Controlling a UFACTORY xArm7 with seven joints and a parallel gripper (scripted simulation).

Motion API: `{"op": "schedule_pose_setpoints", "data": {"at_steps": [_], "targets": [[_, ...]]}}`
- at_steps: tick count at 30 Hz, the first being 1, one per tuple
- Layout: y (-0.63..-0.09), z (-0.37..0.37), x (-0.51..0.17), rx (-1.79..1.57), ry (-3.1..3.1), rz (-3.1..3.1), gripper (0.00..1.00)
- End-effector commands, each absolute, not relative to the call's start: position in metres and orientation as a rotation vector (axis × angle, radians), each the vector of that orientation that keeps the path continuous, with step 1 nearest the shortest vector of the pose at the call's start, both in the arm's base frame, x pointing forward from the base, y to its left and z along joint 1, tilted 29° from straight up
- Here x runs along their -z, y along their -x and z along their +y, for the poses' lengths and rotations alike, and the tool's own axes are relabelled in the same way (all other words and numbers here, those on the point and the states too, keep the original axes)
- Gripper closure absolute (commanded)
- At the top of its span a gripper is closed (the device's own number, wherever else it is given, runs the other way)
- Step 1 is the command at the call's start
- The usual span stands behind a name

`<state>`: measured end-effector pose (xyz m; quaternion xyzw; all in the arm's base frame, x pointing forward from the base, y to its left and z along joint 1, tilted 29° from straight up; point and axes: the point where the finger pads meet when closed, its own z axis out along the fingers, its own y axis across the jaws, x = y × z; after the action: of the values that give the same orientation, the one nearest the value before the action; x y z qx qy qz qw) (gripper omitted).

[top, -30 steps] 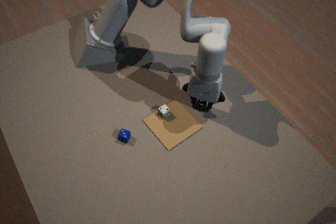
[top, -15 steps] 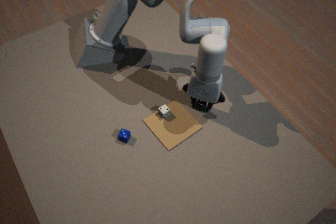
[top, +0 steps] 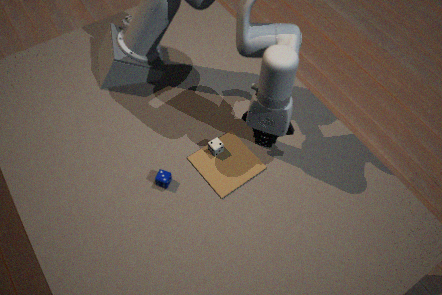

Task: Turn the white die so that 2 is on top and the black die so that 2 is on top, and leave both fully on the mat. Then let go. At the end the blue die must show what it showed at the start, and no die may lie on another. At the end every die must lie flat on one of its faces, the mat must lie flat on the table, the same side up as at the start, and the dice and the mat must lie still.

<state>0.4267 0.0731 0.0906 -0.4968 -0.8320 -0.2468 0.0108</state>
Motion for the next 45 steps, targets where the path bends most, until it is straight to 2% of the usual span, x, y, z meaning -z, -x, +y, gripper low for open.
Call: {"op": "schedule_pose_setpoints", "data": {"at_steps": [1, 35, 45], "targets": [[-0.428, 0.072, -0.091, 0.772, 1.553, -2.596, 0.73], [-0.427, 0.072, -0.092, 0.772, 1.553, -2.596, 0.73], [-0.416, 0.052, -0.134, 0.772, 1.553, -2.596, 0.73]]}}
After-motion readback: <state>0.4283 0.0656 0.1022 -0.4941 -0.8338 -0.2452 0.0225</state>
